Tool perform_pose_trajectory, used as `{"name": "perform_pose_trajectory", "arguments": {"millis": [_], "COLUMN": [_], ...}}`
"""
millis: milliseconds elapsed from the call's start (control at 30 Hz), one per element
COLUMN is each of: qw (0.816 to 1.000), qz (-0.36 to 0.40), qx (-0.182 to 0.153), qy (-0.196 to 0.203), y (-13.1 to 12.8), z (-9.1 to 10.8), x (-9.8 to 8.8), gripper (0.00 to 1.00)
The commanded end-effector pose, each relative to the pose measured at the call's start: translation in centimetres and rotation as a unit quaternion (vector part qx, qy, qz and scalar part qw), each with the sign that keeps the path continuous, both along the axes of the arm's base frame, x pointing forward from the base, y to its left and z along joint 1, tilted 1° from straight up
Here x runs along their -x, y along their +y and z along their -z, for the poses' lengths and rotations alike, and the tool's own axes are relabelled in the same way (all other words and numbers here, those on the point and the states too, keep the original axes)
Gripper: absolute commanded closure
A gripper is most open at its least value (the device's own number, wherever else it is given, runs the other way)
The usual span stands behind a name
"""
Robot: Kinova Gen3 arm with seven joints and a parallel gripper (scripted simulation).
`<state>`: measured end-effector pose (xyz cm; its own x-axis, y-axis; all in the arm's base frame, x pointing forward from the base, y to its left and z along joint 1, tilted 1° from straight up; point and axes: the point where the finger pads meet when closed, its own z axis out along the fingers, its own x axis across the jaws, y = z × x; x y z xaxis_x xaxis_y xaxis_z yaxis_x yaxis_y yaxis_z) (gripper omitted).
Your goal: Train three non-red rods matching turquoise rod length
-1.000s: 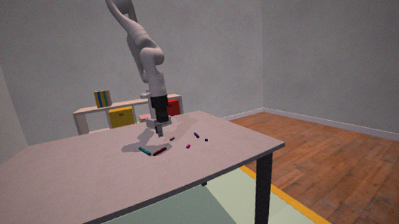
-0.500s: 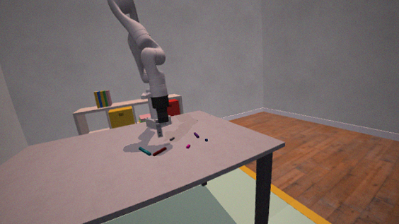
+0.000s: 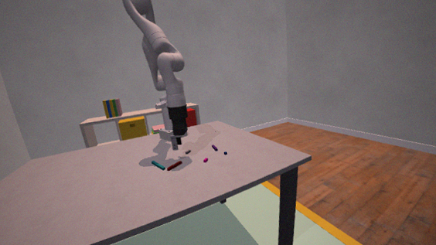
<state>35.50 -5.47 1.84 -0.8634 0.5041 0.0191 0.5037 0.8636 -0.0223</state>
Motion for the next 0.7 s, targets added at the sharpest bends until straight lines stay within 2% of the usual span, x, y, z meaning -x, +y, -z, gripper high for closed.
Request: {"name": "perform_pose_trajectory", "arguments": {"millis": [0, 200, 367, 433, 667], "qw": [0.999, 0.988, 0.966, 0.966, 0.916], "qz": [0.045, 0.156, 0.256, 0.256, 0.4], "qx": [0.006, 0.013, 0.019, 0.019, 0.029], "qy": [0.005, 0.01, 0.012, 0.012, 0.012], "y": [0.6, 1.8, 3.0, 3.0, 5.0], "z": [0.1, 0.2, 0.3, 0.3, 0.3], "x": [0.1, 0.1, 0.1, 0.1, -0.3], "gripper": [0.0, 0.0, 0.0, 0.0, 0.0]}}
